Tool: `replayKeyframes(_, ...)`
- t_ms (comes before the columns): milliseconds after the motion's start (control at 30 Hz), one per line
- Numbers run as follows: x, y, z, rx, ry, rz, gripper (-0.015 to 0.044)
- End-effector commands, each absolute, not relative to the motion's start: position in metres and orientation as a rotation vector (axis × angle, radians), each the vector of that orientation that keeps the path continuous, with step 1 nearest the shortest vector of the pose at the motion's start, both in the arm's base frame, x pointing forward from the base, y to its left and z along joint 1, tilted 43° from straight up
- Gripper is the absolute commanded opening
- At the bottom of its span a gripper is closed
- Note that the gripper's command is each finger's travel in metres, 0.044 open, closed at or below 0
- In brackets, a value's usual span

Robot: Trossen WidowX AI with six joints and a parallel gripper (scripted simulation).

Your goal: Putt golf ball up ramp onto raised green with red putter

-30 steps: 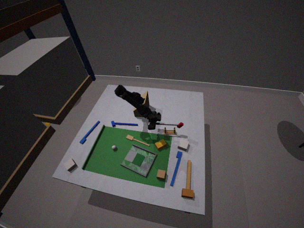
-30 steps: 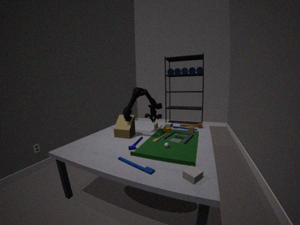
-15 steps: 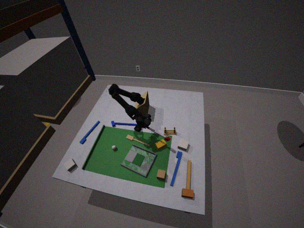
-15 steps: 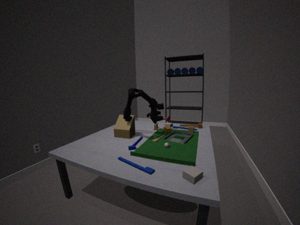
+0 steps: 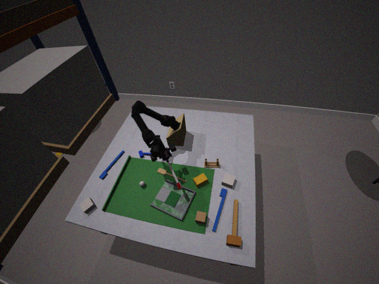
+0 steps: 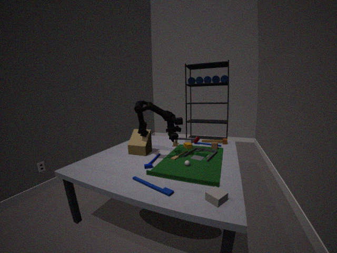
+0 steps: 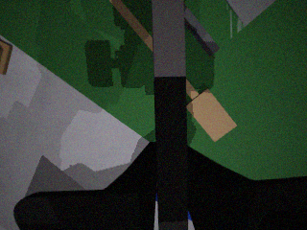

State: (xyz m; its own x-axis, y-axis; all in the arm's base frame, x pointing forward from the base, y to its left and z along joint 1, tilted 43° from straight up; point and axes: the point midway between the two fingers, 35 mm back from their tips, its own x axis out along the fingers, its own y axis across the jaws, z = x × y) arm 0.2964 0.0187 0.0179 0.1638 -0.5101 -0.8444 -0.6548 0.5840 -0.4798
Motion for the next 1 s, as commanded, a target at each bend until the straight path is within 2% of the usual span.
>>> replayKeyframes(0,0.298,0.003,0.037,-0.964,1.46,0.033,0.0)
replayKeyframes(700,0.26,-0.105,0.137,-0.472,1.287,-0.623,0.0)
replayKeyframes(967,0.259,-0.113,0.134,-0.456,1.279,-0.643,0.0)
